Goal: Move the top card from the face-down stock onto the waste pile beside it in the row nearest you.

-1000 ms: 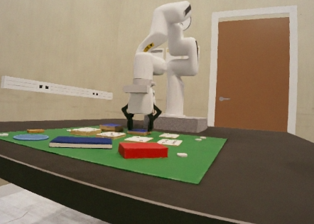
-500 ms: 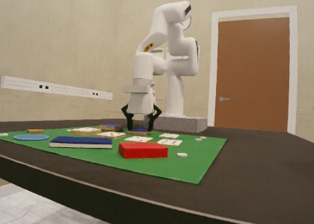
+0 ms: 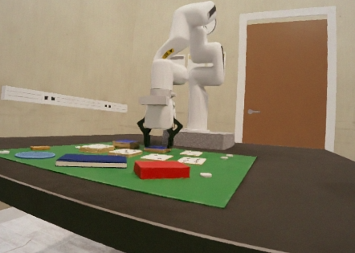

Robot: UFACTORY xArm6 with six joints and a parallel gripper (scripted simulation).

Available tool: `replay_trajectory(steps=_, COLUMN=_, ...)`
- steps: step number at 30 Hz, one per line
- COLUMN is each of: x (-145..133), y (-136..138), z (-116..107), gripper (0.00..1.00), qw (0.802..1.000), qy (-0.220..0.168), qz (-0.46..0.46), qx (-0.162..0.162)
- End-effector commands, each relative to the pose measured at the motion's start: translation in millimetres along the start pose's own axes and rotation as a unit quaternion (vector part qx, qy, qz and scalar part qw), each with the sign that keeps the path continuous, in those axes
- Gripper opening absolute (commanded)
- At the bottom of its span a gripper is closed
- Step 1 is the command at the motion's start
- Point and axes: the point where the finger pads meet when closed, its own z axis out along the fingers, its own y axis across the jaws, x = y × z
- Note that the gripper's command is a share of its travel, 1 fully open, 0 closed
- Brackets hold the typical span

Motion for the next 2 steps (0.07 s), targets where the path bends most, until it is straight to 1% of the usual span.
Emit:
replay_trajectory(steps=1, x=1.4, y=0.2, z=-0.9, gripper=0.87, qw=1.0, qy=0.002, qz=0.0, qx=0.0)
replay_trajectory(steps=2, x=1.4, y=0.2, z=-0.9, gripper=0.87, qw=1.0, qy=0.002, qz=0.0, qx=0.0)
